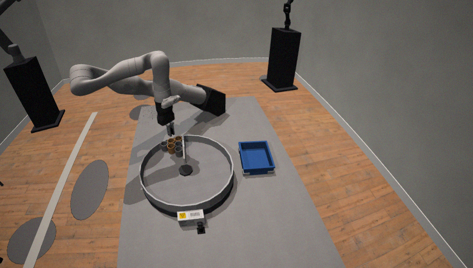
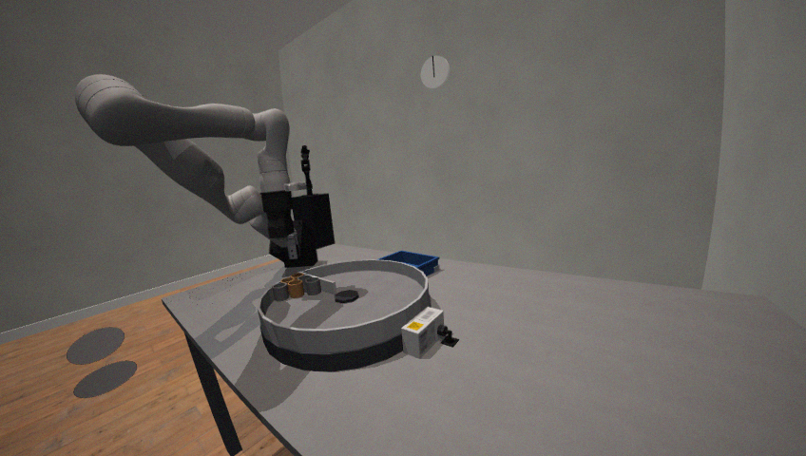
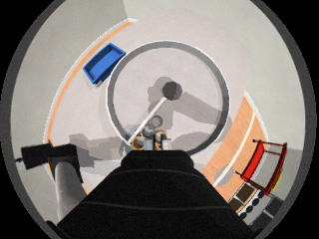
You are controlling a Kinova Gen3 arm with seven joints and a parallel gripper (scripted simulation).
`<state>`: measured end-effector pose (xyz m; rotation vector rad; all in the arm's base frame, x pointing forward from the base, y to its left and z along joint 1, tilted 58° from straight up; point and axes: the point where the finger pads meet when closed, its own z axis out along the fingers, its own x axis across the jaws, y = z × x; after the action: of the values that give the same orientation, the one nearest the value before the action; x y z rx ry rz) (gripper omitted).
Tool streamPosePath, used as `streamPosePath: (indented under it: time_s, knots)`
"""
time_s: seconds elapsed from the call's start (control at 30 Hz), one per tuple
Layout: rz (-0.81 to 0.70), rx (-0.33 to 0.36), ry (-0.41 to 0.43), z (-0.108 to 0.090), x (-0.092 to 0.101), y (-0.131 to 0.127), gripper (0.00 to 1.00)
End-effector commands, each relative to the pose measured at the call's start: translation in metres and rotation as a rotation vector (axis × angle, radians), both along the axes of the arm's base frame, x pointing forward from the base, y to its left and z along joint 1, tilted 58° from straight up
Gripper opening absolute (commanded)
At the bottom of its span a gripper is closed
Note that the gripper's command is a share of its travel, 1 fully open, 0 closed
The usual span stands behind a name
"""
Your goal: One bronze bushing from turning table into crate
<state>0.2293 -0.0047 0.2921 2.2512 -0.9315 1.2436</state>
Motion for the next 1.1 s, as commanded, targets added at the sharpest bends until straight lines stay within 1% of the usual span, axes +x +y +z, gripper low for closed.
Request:
streamPosePath:
  time_s: [0.0, 0.03, 0.2, 0.6, 0.77, 1.07]
  knots:
    - [0.001, 0.003, 0.007, -0.0016, 0.0, 0.0004, 0.34]
    - [0.001, 0.003, 0.007, -0.0016, 0.0, 0.0004, 0.34]
    - [0.132, -0.145, 0.158, 0.0013, 0.0041, -0.0036, 0.34]
    - [0.132, -0.145, 0.158, 0.0013, 0.0041, -0.0036, 0.34]
    - [0.263, -0.293, 0.311, 0.0038, 0.0081, -0.0074, 0.34]
    - [0.263, -0.293, 0.311, 0.0038, 0.0081, -0.0074, 0.34]
